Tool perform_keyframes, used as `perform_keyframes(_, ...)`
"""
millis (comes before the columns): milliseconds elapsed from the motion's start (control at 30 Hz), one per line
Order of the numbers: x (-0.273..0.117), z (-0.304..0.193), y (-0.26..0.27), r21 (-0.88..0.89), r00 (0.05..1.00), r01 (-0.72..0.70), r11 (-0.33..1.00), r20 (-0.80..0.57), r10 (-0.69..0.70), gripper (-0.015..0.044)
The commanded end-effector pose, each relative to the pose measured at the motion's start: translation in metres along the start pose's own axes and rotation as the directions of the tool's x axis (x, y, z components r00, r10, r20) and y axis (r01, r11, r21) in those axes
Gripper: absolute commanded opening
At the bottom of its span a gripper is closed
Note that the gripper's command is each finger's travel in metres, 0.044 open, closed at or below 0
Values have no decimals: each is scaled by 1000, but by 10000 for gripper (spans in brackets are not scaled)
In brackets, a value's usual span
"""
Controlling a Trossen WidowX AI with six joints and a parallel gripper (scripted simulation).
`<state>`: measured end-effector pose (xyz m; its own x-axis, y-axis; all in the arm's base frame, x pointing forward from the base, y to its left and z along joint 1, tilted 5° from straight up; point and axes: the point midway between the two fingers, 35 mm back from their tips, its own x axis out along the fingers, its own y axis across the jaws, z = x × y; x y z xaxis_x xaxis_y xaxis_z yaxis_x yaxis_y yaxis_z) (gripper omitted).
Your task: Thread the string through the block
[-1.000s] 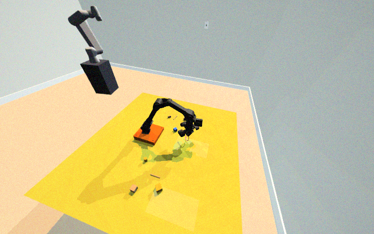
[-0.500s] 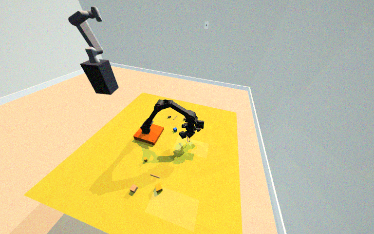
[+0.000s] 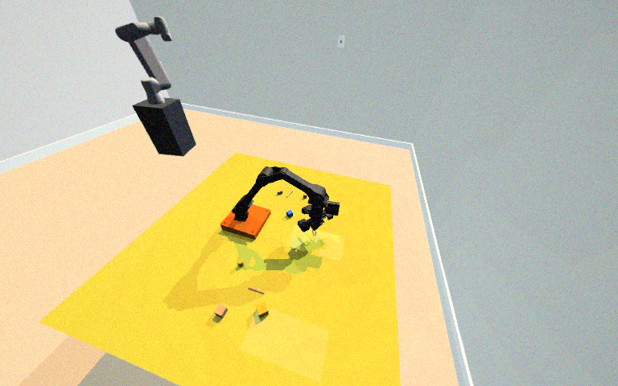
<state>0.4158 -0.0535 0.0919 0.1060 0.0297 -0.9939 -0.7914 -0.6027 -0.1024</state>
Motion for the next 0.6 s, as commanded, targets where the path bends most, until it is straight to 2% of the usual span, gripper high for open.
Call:
perform_keyframes(0,0,-7,-1,-3,1000,4,1000,-1,-4,0)
perform_keyframes(567,9,-4,8,-3,1000,4,1000,-5,-4,0)
